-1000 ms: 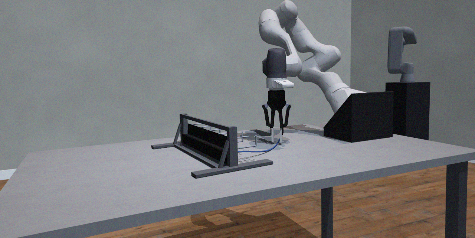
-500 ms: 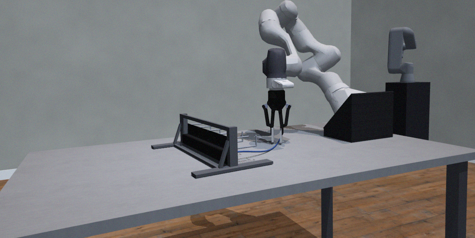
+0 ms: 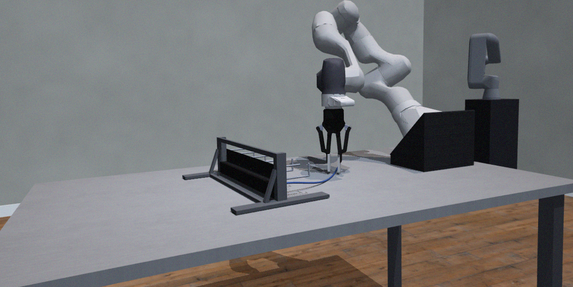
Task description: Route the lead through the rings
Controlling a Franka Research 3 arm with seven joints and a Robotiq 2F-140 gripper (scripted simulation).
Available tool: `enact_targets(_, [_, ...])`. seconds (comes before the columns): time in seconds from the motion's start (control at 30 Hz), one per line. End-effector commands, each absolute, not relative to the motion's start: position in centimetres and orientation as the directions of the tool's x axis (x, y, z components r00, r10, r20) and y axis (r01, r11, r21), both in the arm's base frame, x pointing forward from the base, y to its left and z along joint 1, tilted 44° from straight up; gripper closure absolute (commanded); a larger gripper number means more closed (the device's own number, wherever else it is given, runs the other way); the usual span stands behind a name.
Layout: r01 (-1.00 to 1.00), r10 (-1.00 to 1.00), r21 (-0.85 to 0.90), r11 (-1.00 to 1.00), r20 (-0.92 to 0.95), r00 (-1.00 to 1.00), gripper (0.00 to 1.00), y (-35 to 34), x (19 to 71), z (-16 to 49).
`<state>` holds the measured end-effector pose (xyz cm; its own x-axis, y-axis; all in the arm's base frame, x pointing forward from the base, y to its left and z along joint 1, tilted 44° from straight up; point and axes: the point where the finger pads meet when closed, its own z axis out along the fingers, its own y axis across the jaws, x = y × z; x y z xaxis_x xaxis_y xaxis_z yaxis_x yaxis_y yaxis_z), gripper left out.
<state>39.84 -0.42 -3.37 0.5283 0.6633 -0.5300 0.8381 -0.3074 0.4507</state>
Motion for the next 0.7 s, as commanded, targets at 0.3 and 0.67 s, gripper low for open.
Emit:
enact_targets(0.3, [0.837,0.665,0.452,-0.310,-0.526,0.530,0.80,-0.28,39.84,-3.51])
enact_targets(0.67, [0.837,0.665,0.452,-0.310,-0.526,0.530,0.80,-0.44,39.87,-3.68])
